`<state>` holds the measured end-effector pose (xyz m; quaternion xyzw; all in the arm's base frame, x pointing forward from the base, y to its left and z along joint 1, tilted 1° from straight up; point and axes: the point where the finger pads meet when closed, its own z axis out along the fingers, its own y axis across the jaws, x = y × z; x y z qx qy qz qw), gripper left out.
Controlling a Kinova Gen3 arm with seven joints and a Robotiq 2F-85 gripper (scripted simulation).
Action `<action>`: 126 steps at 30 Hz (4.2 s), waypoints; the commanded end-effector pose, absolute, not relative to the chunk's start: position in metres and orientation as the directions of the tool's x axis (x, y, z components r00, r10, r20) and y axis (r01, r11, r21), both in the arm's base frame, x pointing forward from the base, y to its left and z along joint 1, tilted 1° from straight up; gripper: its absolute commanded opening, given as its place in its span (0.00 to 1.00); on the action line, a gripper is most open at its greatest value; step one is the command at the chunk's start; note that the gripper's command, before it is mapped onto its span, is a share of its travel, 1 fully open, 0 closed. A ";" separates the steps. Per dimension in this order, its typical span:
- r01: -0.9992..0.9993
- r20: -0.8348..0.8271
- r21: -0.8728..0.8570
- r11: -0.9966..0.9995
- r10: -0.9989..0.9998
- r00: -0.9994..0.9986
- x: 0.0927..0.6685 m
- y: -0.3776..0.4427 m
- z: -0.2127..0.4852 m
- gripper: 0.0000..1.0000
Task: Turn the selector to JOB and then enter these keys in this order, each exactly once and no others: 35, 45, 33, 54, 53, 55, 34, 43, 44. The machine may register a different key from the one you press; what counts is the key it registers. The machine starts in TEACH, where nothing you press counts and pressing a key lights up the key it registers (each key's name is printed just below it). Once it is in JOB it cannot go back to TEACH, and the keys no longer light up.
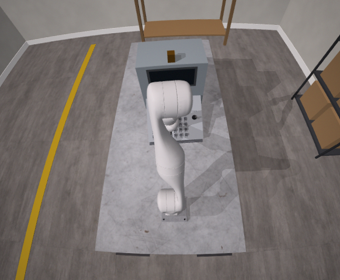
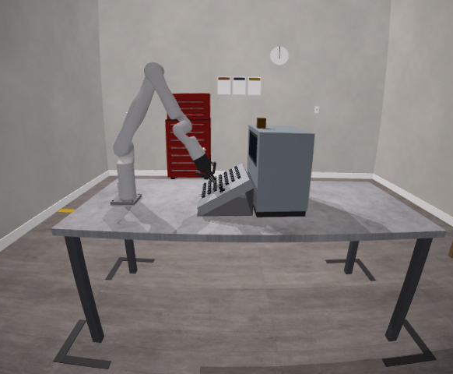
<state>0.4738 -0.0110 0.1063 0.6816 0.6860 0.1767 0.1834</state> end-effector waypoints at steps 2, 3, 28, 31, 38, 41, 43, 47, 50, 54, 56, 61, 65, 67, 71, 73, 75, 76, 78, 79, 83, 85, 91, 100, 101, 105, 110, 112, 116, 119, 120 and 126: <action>0.868 -0.013 0.496 0.009 1.000 -0.003 0.478 -0.012 0.105 0.10; 0.868 -0.013 0.496 0.009 1.000 -0.003 0.478 -0.012 0.104 0.10; 0.869 -0.012 0.495 0.009 1.000 -0.003 0.480 -0.012 0.099 0.10; 0.869 -0.012 0.494 0.009 1.000 -0.003 0.480 -0.012 0.099 0.10; 0.869 -0.012 0.494 0.009 1.000 -0.003 0.480 -0.012 0.099 0.10; 0.869 -0.012 0.494 0.009 1.000 -0.003 0.480 -0.012 0.099 0.10; 0.869 -0.012 0.494 0.009 1.000 -0.003 0.480 -0.012 0.099 0.10; 0.869 -0.012 0.494 0.009 1.000 -0.003 0.480 -0.012 0.099 0.10; 0.869 -0.012 0.495 0.009 1.000 -0.003 0.480 -0.012 0.099 0.10; 0.869 -0.012 0.495 0.009 1.000 -0.003 0.480 -0.012 0.099 0.10; 0.869 -0.012 0.495 0.009 1.000 -0.003 0.480 -0.012 0.099 0.10; 0.869 -0.012 0.495 0.008 1.000 -0.003 0.480 -0.012 0.099 0.10; 0.869 -0.012 0.495 0.008 1.000 -0.003 0.480 -0.012 0.099 0.10; 0.869 -0.012 0.495 0.009 1.000 -0.003 0.480 -0.012 0.099 0.10; 0.869 -0.012 0.495 0.009 1.000 -0.003 0.480 -0.012 0.099 0.10; 0.869 -0.012 0.495 0.009 1.000 -0.003 0.480 -0.012 0.099 0.10; 0.869 -0.012 0.495 0.009 1.000 -0.003 0.480 -0.012 0.099 0.10; 0.869 -0.012 0.495 0.009 1.000 -0.003 0.480 -0.012 0.099 0.10; 0.869 -0.012 0.495 0.009 1.000 -0.003 0.480 -0.012 0.099 0.10; 0.869 -0.012 0.495 0.009 1.000 -0.003 0.480 -0.012 0.099 0.10; 0.869 -0.012 0.495 0.009 1.000 -0.003 0.480 -0.012 0.099 0.10; 0.869 -0.012 0.495 0.009 1.000 -0.003 0.480 -0.012 0.099 0.10; 0.870 -0.010 0.493 0.009 1.000 -0.004 0.479 -0.011 0.099 0.10; 0.873 -0.008 0.487 0.010 1.000 -0.007 0.470 -0.010 0.108 0.10; 0.873 -0.008 0.487 0.010 1.000 -0.007 0.470 -0.010 0.110 0.10; 0.873 -0.008 0.488 0.010 1.000 -0.007 0.466 -0.010 0.116 0.10; 0.873 -0.008 0.488 0.010 1.000 -0.007 0.464 -0.010 0.120 0.10; 0.873 -0.008 0.488 0.010 1.000 -0.007 0.462 -0.010 0.122 0.10; 0.873 -0.007 0.488 0.010 1.000 -0.007 0.461 -0.010 0.126 0.10; 0.872 -0.007 0.489 0.009 1.000 -0.007 0.460 -0.010 0.127 0.10; 0.872 -0.007 0.489 0.009 1.000 -0.007 0.460 -0.010 0.128 0.10; 0.870 -0.011 0.492 0.009 1.000 -0.005 0.461 -0.011 0.129 0.10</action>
